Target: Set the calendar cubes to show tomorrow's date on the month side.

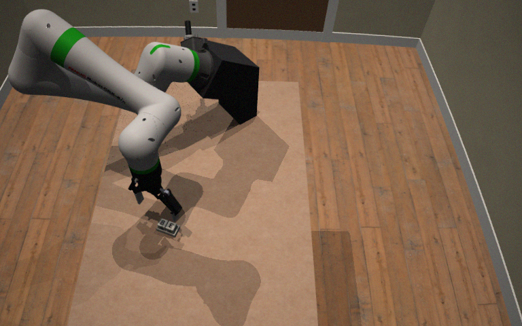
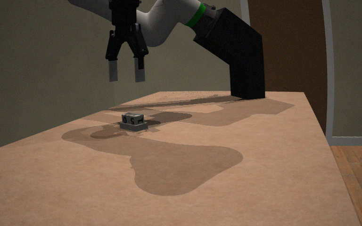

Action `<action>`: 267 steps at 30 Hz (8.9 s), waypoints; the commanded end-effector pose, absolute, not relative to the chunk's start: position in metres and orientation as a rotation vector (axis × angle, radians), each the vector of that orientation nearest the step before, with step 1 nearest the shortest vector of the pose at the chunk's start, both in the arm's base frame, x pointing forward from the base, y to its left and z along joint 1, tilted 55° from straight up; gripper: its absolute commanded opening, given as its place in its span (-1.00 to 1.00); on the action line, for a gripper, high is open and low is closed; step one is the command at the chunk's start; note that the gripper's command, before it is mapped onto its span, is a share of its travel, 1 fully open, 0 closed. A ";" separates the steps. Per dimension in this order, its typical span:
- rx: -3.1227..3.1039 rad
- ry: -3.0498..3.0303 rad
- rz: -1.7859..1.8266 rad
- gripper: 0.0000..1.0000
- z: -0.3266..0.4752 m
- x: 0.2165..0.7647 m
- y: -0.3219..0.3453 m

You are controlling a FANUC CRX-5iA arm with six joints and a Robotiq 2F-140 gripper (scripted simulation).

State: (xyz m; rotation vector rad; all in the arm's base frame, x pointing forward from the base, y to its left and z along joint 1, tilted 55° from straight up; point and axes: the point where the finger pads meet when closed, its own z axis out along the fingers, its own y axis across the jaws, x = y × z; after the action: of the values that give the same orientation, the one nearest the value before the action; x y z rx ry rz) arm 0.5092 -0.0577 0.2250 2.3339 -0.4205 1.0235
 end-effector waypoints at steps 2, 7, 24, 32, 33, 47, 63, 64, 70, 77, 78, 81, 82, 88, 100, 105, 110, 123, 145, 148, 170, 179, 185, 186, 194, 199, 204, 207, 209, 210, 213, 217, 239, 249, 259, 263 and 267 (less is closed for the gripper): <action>2.332 -0.175 0.915 1.00 0.224 0.510 -0.058; 2.313 -0.018 0.849 1.00 0.224 0.511 -0.059; 2.151 0.592 0.559 1.00 0.222 0.513 -0.061; 2.049 0.824 0.434 1.00 0.221 0.513 -0.062; 2.042 0.838 0.426 1.00 0.221 0.513 -0.062; 1.826 1.197 0.211 1.00 0.219 0.515 -0.064; 1.715 1.342 0.116 1.00 0.218 0.515 -0.064; 1.715 1.342 0.116 -0.28 0.218 0.515 -0.064; 1.715 1.342 0.116 -0.28 0.218 0.515 -0.064; 1.715 1.342 0.116 -0.28 0.218 0.515 -0.064; 1.715 1.342 0.116 -0.28 0.218 0.515 -0.064; 1.715 1.342 0.116 -0.28 0.218 0.515 -0.064; 1.715 1.342 0.116 -0.28 0.218 0.515 -0.064; 1.715 1.342 0.116 -0.28 0.218 0.515 -0.064; 1.715 1.342 0.116 -0.28 0.218 0.515 -0.064; 1.715 1.342 0.116 -0.28 0.218 0.516 -0.065; 1.715 1.342 0.116 -0.28 0.216 0.518 -0.067; 1.715 1.342 0.116 -0.28 0.209 0.525 -0.074; 1.715 1.342 0.116 -0.28 0.193 0.541 -0.091; 1.715 1.342 0.116 -0.28 0.192 0.542 -0.092; 1.715 1.342 0.116 -0.28 0.189 0.545 -0.095; 1.715 1.342 0.116 -0.28 0.189 0.545 -0.095; 1.715 1.342 0.116 -0.28 0.189 0.545 -0.095; 1.715 1.342 0.116 -0.28 0.189 0.545 -0.095; 1.715 1.342 0.116 -0.28 0.189 0.545 -0.095; 1.715 1.342 0.116 -0.28 0.189 0.545 -0.095; 1.715 1.342 0.116 -0.28 0.188 0.546 -0.096; 1.715 1.342 0.116 -0.28 0.186 0.547 -0.097; 1.715 1.342 0.116 -0.28 0.185 0.549 -0.099; 1.715 1.342 0.116 -0.28 0.184 0.550 -0.100; 1.715 1.342 0.116 -0.28 0.182 0.552 -0.102; 1.715 1.342 0.116 -0.28 0.179 0.555 -0.105; 1.715 1.342 0.116 -0.28 0.171 0.562 -0.113; 1.715 1.342 0.116 -0.28 0.171 0.562 -0.113; 1.715 1.342 0.116 -0.28 0.171 0.562 -0.113; 1.715 1.342 0.116 -0.28 0.171 0.562 -0.113; 1.715 1.342 0.116 -0.28 0.171 0.562 -0.113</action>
State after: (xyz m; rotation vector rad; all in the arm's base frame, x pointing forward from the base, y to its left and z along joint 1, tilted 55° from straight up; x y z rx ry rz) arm 0.5624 -0.1135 0.1713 1.7151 1.3419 0.1158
